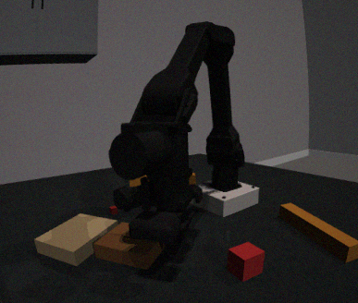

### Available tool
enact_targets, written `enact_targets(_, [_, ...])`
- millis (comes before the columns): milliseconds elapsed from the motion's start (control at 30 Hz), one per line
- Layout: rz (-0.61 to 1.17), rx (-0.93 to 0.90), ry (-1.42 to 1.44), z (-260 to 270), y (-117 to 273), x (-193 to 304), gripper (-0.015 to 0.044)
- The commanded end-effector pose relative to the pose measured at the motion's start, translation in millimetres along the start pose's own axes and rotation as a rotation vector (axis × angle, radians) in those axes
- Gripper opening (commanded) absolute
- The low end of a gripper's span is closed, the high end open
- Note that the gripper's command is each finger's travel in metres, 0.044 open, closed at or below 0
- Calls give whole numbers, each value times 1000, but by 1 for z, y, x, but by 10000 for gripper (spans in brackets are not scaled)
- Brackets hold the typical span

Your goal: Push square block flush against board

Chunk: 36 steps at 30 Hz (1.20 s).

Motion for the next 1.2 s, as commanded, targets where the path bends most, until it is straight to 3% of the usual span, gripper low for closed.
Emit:
enact_targets(0, [3,9,-34,-2,-4,0,0])
enact_targets(1167, [-1,10,-34,-7,-4,-35,0])
Point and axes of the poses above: the point midway between the two fingers, 35 mm back from their tips, its own y axis back along the fingers, its own z axis across the jaws, x = y × z, the point moved 4 cm from there along y, back along the fingers, and after that the axes turned 10 degrees about y, right-handed, at the moved point
